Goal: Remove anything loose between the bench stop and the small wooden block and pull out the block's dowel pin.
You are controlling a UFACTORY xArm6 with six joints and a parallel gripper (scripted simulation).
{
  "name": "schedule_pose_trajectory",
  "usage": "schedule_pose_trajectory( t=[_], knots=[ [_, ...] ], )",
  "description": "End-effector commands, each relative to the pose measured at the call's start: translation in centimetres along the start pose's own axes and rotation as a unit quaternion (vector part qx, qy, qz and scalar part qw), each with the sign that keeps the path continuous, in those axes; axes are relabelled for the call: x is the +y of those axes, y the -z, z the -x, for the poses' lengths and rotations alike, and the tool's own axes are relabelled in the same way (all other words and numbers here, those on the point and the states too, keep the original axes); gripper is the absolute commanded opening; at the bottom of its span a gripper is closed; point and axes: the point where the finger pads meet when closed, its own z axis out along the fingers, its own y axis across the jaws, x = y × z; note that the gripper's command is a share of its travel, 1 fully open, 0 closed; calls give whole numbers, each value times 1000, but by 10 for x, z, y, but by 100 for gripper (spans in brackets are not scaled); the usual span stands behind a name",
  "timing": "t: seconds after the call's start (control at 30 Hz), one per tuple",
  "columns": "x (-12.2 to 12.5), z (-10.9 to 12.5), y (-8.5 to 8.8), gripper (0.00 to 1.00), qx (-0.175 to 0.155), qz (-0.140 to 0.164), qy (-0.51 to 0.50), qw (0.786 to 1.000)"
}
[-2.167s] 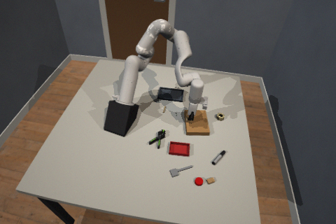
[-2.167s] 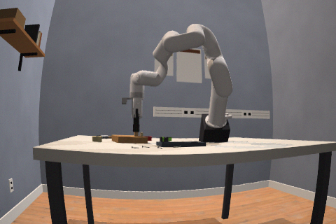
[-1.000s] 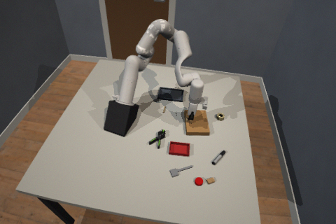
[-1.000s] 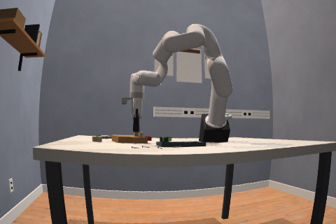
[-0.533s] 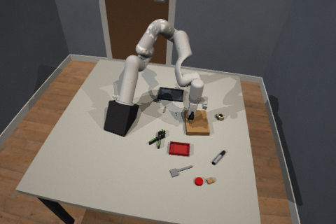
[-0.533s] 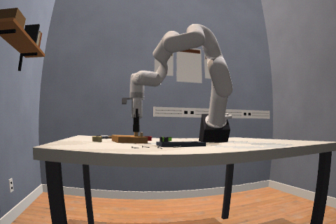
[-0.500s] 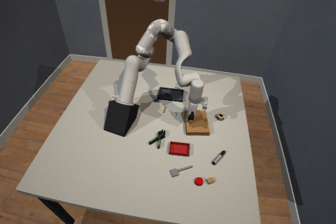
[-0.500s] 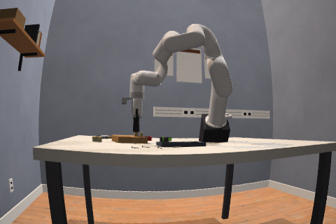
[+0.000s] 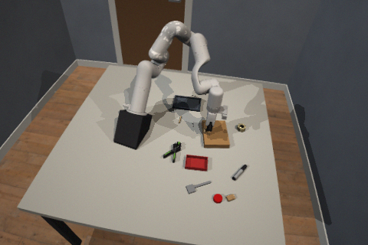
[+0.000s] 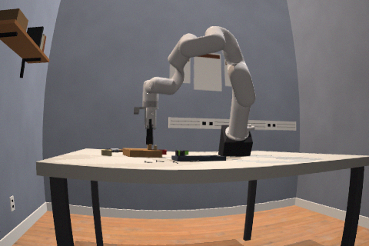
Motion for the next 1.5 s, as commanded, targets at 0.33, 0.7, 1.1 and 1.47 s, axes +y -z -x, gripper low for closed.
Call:
schedule_pose_trajectory(
  t=[0.33,0.7,1.1,1.47],
  knots=[
    [0,-1,3,0,1,0,0,1000],
    [0,-1,4,0,1,0,0,1000],
    [0,-1,4,0,1,0,4,1000],
    [-1,1,4,0,1,0,12,1000]
  ],
)
